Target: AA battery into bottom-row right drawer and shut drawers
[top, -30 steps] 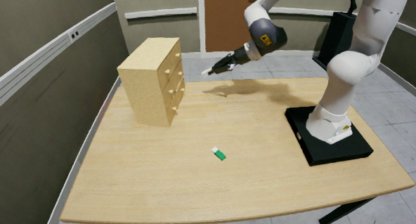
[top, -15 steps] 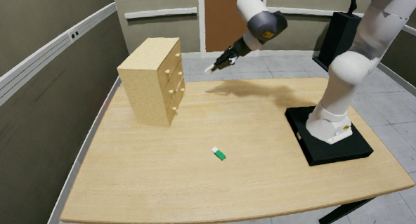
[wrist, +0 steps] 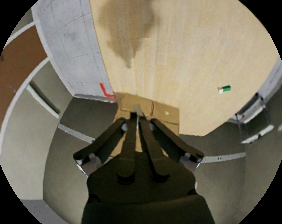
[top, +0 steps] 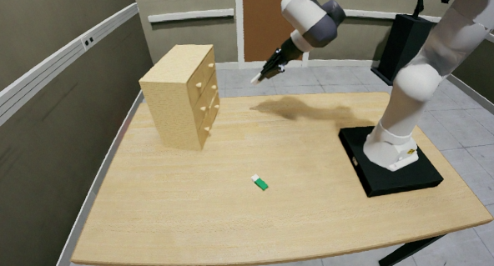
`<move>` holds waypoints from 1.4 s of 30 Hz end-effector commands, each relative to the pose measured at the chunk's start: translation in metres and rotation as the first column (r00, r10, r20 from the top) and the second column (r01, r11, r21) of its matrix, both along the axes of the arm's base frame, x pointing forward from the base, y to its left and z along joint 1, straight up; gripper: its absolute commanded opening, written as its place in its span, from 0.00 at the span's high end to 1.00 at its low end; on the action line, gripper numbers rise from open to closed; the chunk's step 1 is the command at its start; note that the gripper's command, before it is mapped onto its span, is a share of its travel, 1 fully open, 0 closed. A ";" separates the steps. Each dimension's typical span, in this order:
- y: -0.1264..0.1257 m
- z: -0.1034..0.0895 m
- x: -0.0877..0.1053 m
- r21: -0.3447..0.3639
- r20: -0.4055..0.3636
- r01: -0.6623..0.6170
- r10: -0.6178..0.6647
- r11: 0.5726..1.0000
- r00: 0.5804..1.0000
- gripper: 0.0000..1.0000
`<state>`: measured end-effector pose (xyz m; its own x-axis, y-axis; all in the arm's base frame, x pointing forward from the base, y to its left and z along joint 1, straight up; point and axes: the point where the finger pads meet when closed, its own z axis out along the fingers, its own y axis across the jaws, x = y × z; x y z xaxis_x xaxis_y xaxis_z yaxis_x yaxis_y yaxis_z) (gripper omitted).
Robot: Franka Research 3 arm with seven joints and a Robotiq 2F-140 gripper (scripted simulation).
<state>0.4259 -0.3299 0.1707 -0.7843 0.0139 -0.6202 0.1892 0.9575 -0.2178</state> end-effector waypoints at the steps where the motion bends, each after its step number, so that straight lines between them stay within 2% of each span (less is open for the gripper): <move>1: -0.002 0.009 -0.013 0.195 -0.167 0.117 -0.084 0.974 0.982 0.90; 3: -0.002 0.009 -0.013 0.194 -0.166 0.116 -0.084 0.974 0.983 0.90; 15: 0.007 0.038 -0.042 0.089 -0.291 0.060 -0.032 0.994 0.956 0.90; 20: 0.008 0.042 -0.047 0.074 -0.324 0.046 -0.020 0.996 0.946 0.90; 30: 0.010 0.047 -0.052 0.137 -0.477 0.081 -0.006 0.987 0.879 0.90; 35: 0.010 0.047 -0.052 0.197 -0.529 0.143 -0.018 0.970 0.848 0.90; 37: 0.010 0.047 -0.052 0.197 -0.529 0.143 -0.018 0.970 0.848 0.90; 38: 0.010 0.047 -0.052 0.232 -0.552 0.189 -0.030 0.954 0.833 0.90; 42: 0.010 0.047 -0.052 0.281 -0.586 0.265 -0.054 0.923 0.809 0.90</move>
<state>0.3840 -0.3366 0.2286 -0.9880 0.0929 -0.1234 0.1079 0.9868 -0.1210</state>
